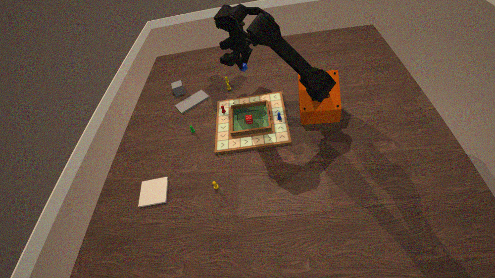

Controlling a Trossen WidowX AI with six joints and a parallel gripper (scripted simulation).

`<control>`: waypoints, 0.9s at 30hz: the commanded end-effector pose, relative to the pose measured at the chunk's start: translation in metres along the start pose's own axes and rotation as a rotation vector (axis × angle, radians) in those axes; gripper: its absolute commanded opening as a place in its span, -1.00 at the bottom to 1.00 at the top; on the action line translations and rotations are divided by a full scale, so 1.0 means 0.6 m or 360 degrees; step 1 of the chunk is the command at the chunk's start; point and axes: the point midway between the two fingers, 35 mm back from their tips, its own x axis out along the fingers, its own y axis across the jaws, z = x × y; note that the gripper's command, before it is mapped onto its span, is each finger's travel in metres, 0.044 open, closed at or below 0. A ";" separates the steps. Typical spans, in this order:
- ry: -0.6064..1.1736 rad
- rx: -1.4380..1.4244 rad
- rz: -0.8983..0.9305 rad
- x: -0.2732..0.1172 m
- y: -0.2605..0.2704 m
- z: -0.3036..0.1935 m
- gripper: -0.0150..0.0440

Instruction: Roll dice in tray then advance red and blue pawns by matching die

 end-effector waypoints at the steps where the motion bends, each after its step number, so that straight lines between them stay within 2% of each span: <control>1: 0.0027 0.0009 -0.0008 -0.005 0.005 -0.006 -0.49; 19: 0.0010 0.0650 -0.0024 0.021 0.125 -0.048 -0.49; 27: 0.0016 0.0874 -0.0020 0.030 0.144 -0.095 -0.49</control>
